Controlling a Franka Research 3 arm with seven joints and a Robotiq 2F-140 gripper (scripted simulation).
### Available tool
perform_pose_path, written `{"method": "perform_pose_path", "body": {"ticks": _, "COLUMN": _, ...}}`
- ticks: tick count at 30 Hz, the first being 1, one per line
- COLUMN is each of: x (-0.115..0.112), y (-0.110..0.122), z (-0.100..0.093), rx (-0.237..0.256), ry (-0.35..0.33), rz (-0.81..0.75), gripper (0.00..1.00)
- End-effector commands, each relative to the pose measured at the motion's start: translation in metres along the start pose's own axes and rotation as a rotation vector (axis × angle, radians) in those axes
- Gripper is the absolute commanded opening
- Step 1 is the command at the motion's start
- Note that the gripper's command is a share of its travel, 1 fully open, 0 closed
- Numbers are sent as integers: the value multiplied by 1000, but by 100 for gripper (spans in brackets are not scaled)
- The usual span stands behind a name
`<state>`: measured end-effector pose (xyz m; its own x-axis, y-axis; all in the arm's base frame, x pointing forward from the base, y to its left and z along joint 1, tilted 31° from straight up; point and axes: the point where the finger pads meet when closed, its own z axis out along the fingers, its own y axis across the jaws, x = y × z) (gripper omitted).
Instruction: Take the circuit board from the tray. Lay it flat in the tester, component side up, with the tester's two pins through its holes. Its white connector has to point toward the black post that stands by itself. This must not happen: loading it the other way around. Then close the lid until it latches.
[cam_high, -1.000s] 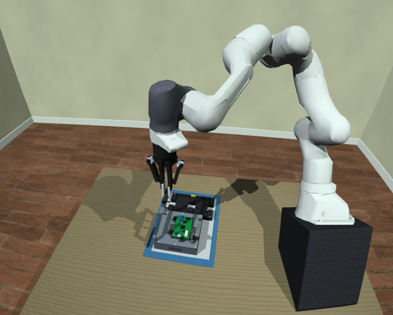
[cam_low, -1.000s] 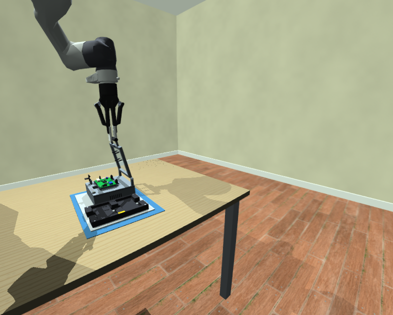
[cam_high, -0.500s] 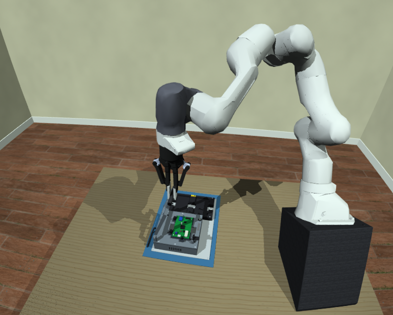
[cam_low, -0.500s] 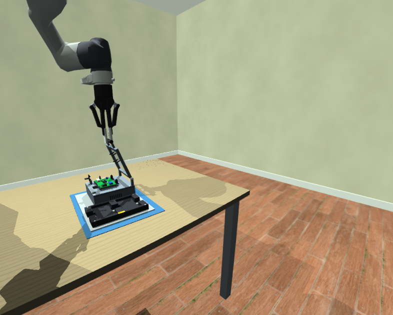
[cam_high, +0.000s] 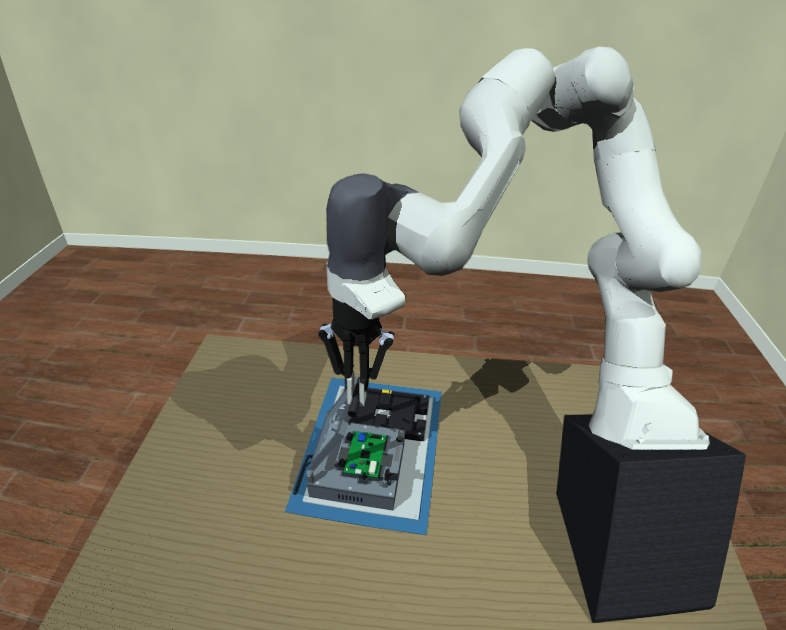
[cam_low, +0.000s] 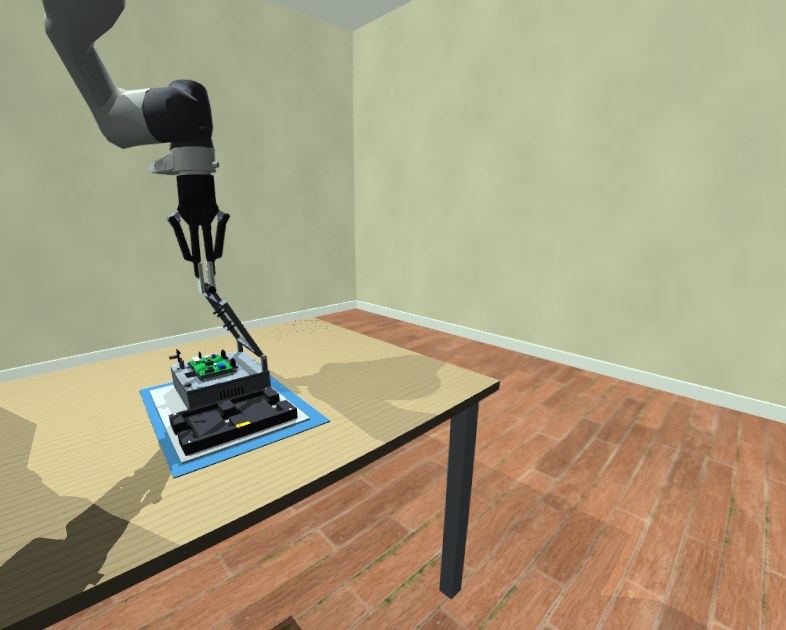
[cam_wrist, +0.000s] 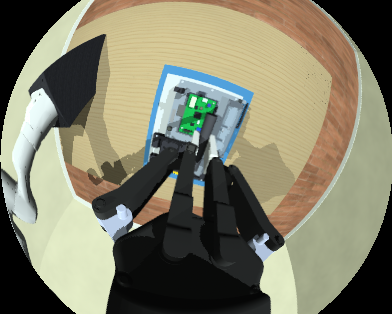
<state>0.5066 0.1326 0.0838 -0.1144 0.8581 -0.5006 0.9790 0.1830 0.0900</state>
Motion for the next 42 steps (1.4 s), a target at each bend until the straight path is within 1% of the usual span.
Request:
{"method": "perform_pose_path", "body": {"ticks": 1, "x": -1, "y": -12, "z": 11, "rx": 15, "ry": -6, "rz": 6, "gripper": 0}}
{"method": "perform_pose_path", "body": {"ticks": 11, "x": -1, "y": -26, "z": 20, "rx": 15, "ry": -6, "rz": 6, "gripper": 0}}
{"method": "perform_pose_path", "body": {"ticks": 21, "x": -1, "y": -42, "z": 34, "rx": 15, "ry": -6, "rz": 7, "gripper": 0}}
{"method": "perform_pose_path", "body": {"ticks": 23, "x": -1, "y": -42, "z": 34, "rx": 15, "ry": -6, "rz": 7, "gripper": 0}}
{"method": "perform_pose_path", "body": {"ticks": 38, "x": -1, "y": -67, "z": 63, "rx": 15, "ry": -6, "rz": 7, "gripper": 0}}
{"method": "perform_pose_path", "body": {"ticks": 40, "x": -1, "y": -67, "z": 63, "rx": 15, "ry": -6, "rz": 7, "gripper": 0}}
{"method": "perform_pose_path", "body": {"ticks": 42, "x": -1, "y": -70, "z": 68, "rx": 15, "ry": -6, "rz": 7, "gripper": 0}}
